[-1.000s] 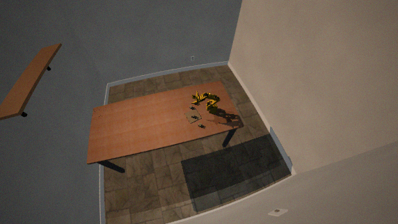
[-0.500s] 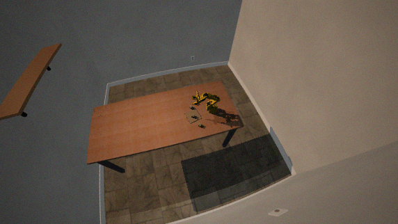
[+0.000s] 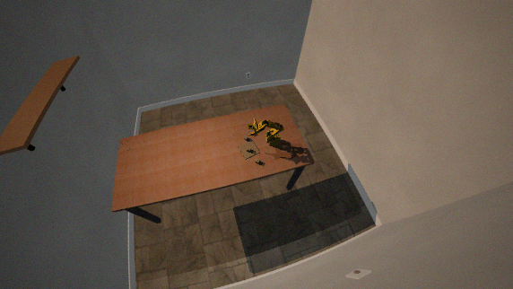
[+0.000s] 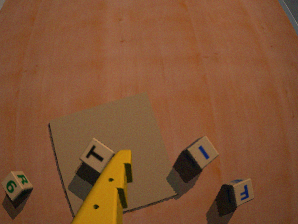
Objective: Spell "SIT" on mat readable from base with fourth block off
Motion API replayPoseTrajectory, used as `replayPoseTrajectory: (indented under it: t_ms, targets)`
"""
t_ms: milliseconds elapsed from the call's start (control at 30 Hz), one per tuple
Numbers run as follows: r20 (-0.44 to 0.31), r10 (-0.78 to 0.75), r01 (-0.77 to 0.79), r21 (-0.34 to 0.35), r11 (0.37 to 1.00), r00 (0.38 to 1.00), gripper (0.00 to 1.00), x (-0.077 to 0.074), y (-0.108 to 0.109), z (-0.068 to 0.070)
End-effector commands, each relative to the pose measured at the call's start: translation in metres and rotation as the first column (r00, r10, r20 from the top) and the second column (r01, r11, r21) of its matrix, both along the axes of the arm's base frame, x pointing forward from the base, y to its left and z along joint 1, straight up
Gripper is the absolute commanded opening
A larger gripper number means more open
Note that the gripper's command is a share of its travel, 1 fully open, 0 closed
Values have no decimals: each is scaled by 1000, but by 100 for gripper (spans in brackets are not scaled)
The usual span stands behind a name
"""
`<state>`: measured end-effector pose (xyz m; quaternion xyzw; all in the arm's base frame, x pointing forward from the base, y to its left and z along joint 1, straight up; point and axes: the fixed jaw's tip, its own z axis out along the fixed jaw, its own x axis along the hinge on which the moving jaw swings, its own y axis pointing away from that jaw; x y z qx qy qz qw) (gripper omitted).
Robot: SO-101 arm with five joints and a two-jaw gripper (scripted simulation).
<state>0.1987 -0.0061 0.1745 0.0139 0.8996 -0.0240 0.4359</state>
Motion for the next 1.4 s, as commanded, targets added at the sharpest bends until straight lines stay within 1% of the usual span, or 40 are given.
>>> replayPoseTrajectory:
  t_ms: [0,167,467,733,1000,1267,1367]
  targets:
    - [14,8,-8,-4,1000,1000,100,-2,1,6]
    - [-38,10,-10,-2,1000,999,100,-7,2,-1]
    - [-57,11,-11,-1,1000,998,100,-9,2,-3]
    - [-141,15,-15,3,1000,990,100,-19,3,-13]
    - [-153,16,-15,4,1000,988,100,-20,3,-15]
    - [-236,20,-19,8,1000,972,100,-30,4,-24]
    - [-248,21,-19,9,1000,969,100,-32,4,-25]
